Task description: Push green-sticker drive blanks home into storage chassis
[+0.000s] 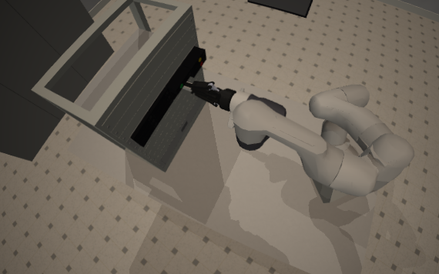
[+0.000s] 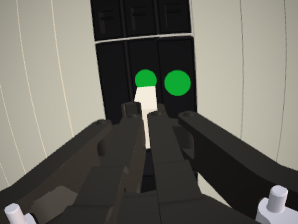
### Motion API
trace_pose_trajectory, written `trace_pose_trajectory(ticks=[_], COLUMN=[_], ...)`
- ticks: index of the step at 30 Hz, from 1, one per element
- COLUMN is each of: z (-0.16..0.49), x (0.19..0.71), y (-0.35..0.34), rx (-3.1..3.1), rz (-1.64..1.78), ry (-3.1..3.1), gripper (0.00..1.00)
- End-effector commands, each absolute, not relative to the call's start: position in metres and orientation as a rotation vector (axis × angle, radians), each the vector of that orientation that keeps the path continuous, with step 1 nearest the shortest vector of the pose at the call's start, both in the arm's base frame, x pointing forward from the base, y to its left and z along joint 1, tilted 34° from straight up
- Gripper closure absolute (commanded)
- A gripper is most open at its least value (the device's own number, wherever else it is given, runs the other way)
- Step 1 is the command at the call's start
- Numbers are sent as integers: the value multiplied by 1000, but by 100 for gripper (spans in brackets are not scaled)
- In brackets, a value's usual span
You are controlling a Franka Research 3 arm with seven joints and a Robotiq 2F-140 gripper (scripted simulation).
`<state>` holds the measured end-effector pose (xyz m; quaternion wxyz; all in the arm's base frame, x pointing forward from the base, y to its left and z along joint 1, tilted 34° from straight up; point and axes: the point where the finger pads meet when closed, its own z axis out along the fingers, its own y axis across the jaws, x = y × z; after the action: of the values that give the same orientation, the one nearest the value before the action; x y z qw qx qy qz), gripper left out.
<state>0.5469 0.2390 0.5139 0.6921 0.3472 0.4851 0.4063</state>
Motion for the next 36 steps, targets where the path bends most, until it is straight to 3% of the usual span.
trace_pose_trajectory(ticks=[1, 36], z=[512, 506], x=[552, 538], y=[250, 251], rx=[661, 661], rz=[985, 985], ry=[1036, 1036], gripper=[100, 100])
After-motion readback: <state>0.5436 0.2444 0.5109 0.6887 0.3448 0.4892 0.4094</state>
